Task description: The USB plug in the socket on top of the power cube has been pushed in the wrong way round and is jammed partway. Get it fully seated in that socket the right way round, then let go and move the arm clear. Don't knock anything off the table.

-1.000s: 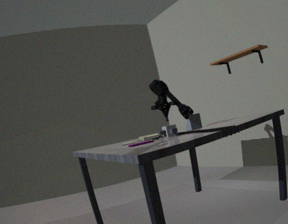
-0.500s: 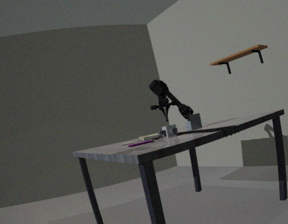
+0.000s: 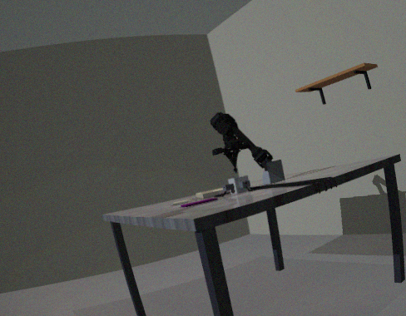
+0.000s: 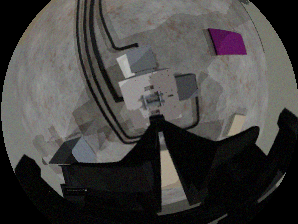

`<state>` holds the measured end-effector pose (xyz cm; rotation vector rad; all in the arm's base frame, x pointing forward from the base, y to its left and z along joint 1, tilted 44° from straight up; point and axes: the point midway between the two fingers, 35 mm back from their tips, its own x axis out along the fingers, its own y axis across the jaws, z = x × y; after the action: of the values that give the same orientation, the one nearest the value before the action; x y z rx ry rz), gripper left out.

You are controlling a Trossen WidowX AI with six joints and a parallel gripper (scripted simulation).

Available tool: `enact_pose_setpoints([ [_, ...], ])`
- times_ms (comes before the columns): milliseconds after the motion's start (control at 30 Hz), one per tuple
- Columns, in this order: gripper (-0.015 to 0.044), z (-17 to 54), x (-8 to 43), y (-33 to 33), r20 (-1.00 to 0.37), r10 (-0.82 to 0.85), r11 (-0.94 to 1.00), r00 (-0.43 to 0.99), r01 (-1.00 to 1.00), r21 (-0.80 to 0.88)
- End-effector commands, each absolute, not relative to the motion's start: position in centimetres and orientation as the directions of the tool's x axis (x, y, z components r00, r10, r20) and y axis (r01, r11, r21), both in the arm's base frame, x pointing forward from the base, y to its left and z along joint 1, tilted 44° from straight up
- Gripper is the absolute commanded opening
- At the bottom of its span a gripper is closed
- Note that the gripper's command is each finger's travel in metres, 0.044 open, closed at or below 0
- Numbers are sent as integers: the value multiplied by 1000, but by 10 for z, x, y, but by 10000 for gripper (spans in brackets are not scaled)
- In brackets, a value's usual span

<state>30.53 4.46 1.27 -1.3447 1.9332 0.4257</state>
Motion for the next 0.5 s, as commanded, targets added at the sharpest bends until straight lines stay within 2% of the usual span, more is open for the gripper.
enact_pose_setpoints([
  [0,0,13,306,45,-724,-665,329,-184,-942,-62],
  [467,0,13,306,45,-724,-665,284,-184,-959,-17],
])
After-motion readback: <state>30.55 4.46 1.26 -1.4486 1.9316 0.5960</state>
